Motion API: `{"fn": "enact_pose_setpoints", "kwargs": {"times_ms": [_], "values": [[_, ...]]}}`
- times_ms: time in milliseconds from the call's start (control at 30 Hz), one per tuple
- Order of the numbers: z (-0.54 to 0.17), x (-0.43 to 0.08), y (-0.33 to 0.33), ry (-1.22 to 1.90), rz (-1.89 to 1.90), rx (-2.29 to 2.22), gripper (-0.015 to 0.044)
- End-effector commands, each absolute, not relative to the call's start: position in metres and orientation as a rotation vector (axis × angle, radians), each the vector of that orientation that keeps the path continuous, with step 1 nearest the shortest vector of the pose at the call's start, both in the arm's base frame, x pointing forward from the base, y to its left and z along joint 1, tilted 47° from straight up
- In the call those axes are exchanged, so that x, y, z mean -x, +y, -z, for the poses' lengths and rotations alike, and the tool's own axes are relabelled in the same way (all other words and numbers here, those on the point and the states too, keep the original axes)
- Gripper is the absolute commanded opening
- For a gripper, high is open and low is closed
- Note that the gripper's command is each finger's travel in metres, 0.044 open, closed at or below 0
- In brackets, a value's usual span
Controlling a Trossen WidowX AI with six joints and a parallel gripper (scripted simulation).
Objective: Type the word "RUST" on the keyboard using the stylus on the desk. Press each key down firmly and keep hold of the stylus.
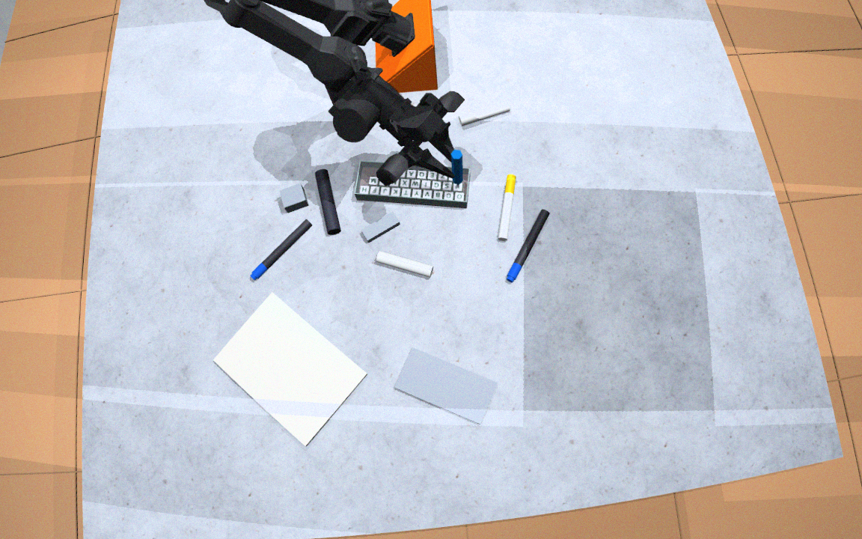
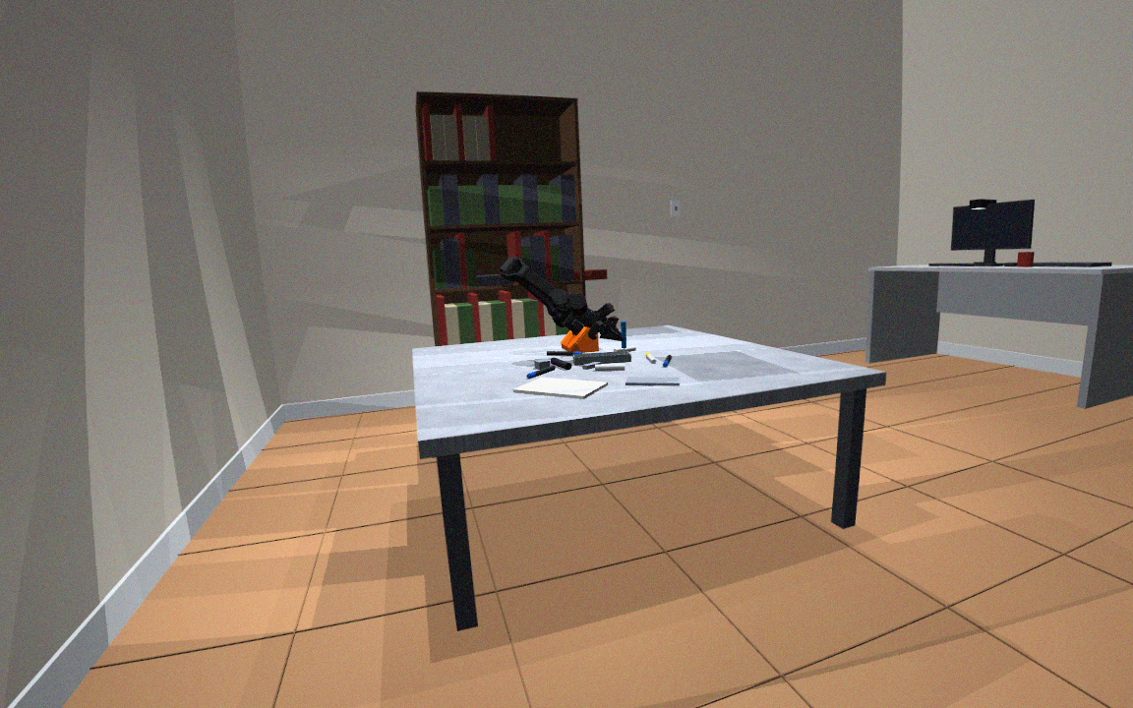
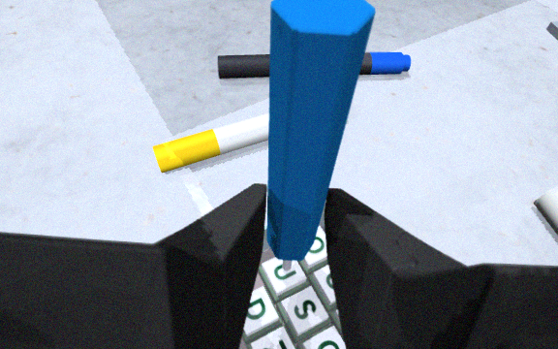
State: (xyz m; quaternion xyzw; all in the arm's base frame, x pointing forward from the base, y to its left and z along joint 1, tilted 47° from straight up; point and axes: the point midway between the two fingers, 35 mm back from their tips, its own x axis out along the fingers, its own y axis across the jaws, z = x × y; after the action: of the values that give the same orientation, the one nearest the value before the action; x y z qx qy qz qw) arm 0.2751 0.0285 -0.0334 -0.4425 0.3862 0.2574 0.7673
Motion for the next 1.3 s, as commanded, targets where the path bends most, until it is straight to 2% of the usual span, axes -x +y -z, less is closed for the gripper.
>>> {"fn": "enact_pose_setpoints", "kwargs": {"times_ms": [0, 1267], "values": [[0.037, -0.274, 0.028, 0.841, -0.567, 0.961, 0.0081], [0.012, -0.275, 0.054, 0.840, -0.568, 0.959, 0.0081]]}}
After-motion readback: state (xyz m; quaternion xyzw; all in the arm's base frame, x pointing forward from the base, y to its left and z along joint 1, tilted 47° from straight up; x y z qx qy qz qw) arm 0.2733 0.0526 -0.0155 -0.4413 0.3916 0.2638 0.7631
